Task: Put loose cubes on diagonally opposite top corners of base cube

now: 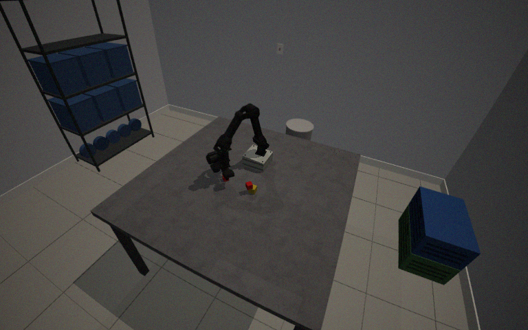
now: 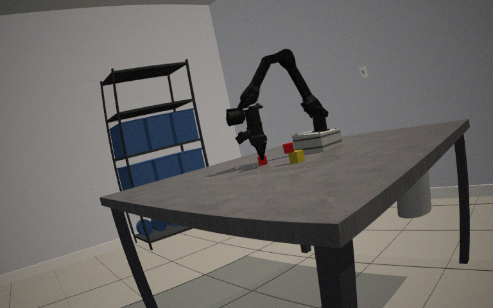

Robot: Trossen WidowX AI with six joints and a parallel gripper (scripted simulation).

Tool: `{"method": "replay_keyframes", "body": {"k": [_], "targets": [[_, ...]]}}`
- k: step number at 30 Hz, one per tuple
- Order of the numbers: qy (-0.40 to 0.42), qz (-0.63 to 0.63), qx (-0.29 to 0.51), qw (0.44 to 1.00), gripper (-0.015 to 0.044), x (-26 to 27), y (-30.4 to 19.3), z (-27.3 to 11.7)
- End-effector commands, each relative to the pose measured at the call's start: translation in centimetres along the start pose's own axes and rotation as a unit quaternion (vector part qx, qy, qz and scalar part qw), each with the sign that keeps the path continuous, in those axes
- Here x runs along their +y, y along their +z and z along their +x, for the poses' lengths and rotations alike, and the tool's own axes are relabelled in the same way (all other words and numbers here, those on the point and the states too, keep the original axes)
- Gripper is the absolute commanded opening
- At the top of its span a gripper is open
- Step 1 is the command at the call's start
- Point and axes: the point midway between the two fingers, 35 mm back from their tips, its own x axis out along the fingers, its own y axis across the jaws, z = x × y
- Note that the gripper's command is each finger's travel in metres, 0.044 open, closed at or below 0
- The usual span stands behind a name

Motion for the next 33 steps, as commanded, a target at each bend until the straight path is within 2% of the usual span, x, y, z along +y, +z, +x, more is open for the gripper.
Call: {"method": "replay_keyframes", "body": {"k": [1, 7, 33], "targets": [[-0.001, 0.002, 0.003, 1.000, 0.0265, -0.1, -0.2, 0.5], [-0.001, 0.002, 0.003, 1.000, 0.0107, -0.1, -0.2, 0.5], [-0.001, 0.016, -0.013, 1.000, 0.0105, 0.1, 1.1, -2.5]]}}
